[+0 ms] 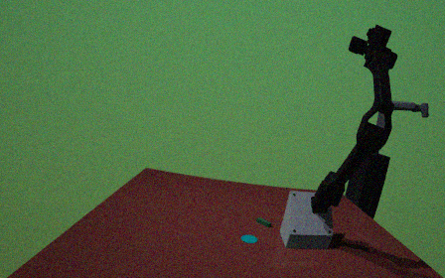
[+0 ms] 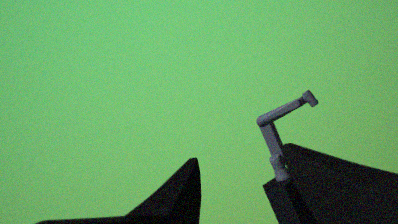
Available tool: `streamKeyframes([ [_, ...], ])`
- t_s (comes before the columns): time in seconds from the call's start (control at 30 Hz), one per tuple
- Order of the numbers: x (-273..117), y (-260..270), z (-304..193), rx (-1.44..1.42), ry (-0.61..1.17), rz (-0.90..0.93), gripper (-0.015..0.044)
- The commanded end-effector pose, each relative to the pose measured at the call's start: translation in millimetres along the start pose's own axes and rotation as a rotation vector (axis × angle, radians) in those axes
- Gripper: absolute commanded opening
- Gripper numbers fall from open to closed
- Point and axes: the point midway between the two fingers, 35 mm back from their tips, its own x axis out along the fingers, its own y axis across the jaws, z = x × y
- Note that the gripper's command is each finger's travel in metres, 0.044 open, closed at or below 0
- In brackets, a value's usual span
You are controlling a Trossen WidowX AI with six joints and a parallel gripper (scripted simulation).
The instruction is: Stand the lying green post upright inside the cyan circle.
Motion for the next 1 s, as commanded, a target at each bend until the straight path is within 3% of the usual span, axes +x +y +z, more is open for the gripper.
streamKeyframes([
  [0.0, 14, 46, -43, -0.069, 0.112, 0.117, 0.0233],
  [0.43, 0, 184, -199, -0.292, 0.482, 0.493, 0.0233],
  [0.97, -111, 268, -390, -0.576, 0.967, 0.872, 0.0233],
])
